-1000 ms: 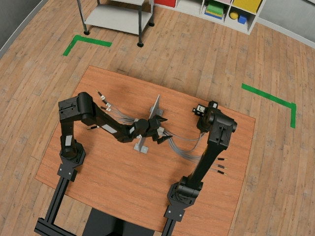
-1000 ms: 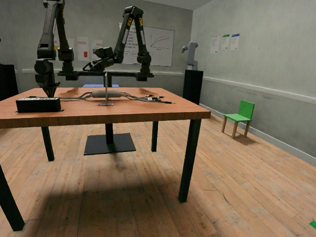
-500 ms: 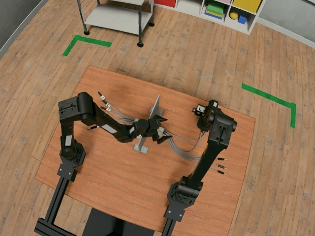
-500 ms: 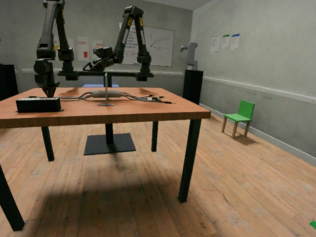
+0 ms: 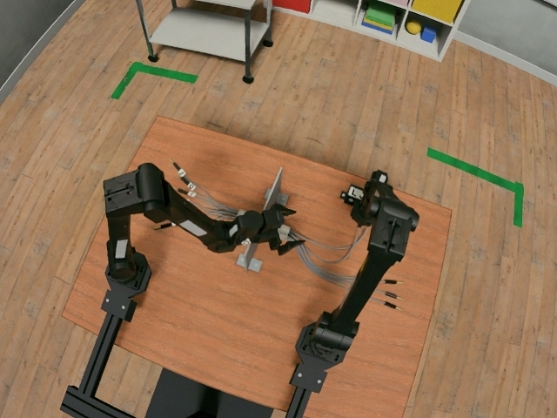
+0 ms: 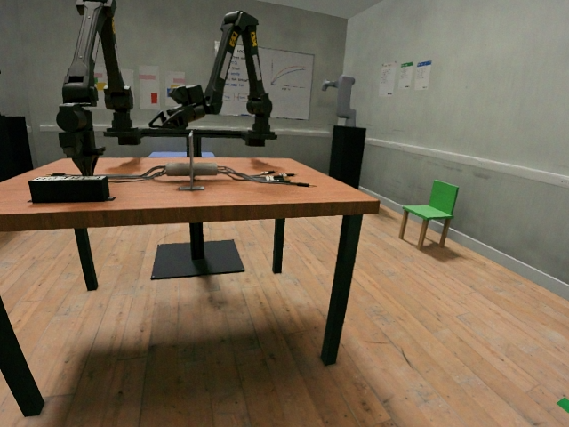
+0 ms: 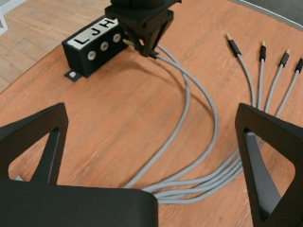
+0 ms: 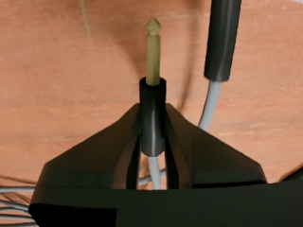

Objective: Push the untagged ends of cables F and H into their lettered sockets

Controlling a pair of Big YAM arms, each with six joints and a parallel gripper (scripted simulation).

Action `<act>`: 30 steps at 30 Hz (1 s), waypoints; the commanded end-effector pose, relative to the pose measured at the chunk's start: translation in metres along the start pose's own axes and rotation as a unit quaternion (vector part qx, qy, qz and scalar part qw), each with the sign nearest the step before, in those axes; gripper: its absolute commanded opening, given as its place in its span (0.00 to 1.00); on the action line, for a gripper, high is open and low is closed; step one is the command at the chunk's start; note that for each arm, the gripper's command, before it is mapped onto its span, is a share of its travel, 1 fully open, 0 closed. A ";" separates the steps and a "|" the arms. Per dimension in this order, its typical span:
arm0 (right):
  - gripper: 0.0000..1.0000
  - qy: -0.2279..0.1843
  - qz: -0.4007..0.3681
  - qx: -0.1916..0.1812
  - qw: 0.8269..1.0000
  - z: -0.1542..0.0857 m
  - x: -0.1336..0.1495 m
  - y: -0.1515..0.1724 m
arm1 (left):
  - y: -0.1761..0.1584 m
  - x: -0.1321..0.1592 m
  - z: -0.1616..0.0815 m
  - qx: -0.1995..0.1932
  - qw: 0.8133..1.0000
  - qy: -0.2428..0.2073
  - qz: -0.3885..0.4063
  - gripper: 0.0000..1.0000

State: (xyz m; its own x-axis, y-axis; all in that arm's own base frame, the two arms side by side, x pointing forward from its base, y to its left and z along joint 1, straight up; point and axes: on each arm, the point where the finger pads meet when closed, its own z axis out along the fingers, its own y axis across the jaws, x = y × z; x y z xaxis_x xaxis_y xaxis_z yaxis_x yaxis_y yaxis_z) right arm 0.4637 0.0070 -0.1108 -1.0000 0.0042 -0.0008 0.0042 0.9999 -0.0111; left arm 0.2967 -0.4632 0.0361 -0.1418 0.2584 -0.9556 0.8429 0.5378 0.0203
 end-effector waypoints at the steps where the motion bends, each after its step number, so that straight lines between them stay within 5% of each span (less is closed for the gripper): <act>1: 0.05 -0.009 -0.001 -0.002 1.000 -0.005 -0.017 -0.002 | -0.001 -0.013 0.003 0.002 1.000 -0.016 -0.006 1.00; 30: 0.05 -0.004 0.009 0.000 1.000 -0.002 -0.036 -0.004 | -0.001 -0.013 0.003 0.002 1.000 -0.016 -0.006 1.00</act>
State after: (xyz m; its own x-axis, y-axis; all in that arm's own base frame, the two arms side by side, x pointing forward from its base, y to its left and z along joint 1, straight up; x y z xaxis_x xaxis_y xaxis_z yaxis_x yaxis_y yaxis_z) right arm 0.4783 0.0071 -0.1127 -1.0000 0.0046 0.0078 0.0045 0.9999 -0.0113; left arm 0.2967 -0.4632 0.0361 -0.1418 0.2584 -0.9556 0.8429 0.5378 0.0203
